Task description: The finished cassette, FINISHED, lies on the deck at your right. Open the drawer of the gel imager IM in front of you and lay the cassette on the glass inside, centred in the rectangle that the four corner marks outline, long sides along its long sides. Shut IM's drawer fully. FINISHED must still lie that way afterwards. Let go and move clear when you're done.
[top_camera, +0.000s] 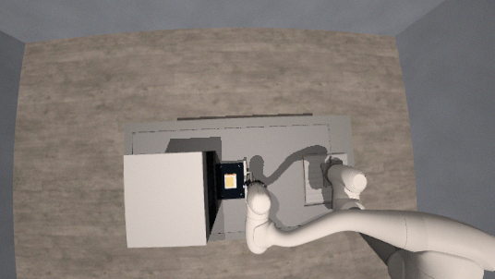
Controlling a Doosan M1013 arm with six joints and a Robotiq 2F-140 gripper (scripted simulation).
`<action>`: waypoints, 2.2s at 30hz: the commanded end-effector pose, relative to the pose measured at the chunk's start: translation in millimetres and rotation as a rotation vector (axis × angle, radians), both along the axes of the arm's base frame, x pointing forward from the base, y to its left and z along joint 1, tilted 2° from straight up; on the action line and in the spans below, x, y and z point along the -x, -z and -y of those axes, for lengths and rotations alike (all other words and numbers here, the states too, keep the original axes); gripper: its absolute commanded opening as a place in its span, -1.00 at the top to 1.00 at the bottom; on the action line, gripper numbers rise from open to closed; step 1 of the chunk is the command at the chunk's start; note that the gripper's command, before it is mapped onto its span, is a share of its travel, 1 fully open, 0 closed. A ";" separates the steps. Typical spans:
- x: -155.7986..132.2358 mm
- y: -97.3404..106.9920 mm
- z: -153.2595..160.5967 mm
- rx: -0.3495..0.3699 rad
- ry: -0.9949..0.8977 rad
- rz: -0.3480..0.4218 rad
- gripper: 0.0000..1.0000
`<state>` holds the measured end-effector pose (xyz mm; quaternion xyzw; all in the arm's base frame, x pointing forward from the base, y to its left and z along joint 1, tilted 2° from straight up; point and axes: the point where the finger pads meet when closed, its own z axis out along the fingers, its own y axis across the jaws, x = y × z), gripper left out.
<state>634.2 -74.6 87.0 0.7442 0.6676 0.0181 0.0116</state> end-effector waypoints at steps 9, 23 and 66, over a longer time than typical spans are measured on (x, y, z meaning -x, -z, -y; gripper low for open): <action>0.0 -0.1 0.0 0.000 0.000 0.000 0.80; 0.0 -0.1 0.0 0.000 0.000 0.000 0.80; -43.7 -1.9 4.7 0.002 0.000 0.022 0.80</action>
